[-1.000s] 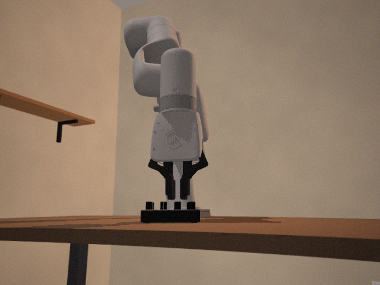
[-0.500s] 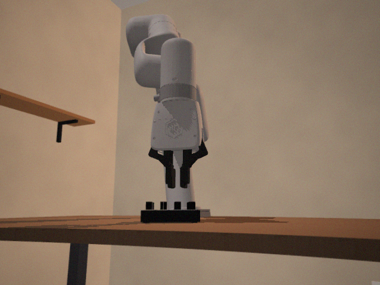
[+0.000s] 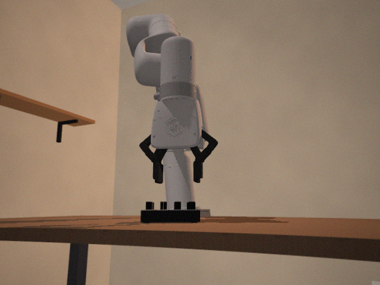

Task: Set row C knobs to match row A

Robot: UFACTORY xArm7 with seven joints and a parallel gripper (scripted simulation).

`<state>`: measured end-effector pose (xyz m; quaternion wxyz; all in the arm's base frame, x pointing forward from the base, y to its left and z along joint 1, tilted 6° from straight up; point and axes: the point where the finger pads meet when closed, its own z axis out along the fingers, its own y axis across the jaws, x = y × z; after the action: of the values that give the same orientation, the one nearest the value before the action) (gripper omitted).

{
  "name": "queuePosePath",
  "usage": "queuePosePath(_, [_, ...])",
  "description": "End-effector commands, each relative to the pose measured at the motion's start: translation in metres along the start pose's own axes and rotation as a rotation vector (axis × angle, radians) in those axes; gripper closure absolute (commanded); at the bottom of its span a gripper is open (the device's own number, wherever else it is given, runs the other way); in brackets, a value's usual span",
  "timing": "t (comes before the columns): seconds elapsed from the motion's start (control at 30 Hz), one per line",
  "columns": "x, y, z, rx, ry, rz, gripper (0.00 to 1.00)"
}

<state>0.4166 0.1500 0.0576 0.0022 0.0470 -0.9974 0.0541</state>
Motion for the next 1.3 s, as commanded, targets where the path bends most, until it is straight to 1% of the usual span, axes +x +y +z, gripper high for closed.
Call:
queuePosePath(0.0, [-0.002, 0.001, -0.013, -0.001, -0.006, 0.000, 0.00])
queuePosePath(0.03, [-0.002, 0.001, -0.013, -0.001, -0.006, 0.000, 0.00])
queuePosePath(0.1, [-0.002, 0.001, -0.023, -0.001, -0.006, 0.000, 0.00])
queuePosePath(0.4, [-0.002, 0.000, -0.084, -0.001, -0.006, 0.000, 0.00])
queuePosePath(0.53, [-0.001, 0.000, -0.103, -0.001, -0.006, 0.000, 0.00])
queuePosePath(0.6, [-0.001, 0.000, -0.103, -0.001, -0.006, 0.000, 0.00])
queuePosePath(0.77, [-0.001, 0.000, -0.112, -0.001, -0.006, 0.000, 0.00])
queuePosePath(1.27, [-0.001, 0.000, -0.112, -0.001, -0.006, 0.000, 0.00])
